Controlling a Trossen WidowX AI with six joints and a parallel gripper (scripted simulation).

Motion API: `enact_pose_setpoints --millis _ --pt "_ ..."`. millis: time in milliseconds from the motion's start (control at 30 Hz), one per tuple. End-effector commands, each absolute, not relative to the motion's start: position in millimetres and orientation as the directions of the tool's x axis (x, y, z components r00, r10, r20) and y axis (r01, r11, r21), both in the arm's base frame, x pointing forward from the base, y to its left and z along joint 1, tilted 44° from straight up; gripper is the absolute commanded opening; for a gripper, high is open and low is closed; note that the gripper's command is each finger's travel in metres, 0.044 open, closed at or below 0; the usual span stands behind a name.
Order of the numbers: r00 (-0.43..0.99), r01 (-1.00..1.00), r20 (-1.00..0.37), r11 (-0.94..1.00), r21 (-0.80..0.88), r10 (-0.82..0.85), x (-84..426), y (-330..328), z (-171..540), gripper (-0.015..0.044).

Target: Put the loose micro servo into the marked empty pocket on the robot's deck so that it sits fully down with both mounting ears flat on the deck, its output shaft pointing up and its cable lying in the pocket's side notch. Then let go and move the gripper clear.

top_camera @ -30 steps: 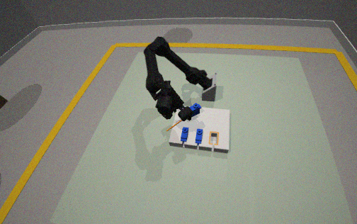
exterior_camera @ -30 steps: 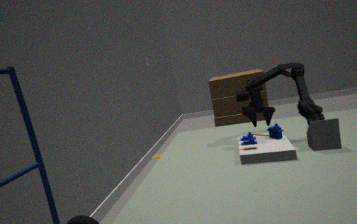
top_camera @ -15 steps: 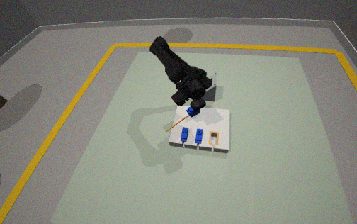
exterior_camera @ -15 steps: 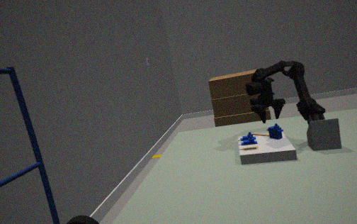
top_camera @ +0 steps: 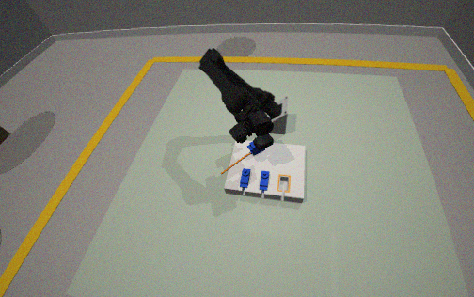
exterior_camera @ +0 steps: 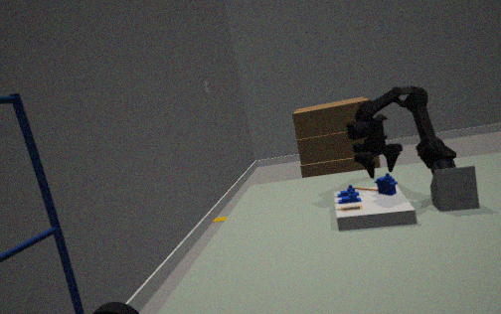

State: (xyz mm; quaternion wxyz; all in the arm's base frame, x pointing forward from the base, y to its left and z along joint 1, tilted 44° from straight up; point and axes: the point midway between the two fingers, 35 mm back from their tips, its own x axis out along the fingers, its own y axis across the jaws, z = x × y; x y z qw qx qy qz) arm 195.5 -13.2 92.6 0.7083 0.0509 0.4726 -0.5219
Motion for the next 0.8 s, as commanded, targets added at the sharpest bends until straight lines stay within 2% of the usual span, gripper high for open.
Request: enact_pose_setpoints --millis 0,433,767 --pt "0.012 0.785 -0.718 0.451 -0.425 -0.696 196 -18 89 0.0440" --pt "0.012 0.785 -0.718 0.451 -0.425 -0.696 196 -30 76 0.0440" --pt "0.012 0.785 -0.718 0.451 -0.425 -0.696 196 -30 76 0.0177"
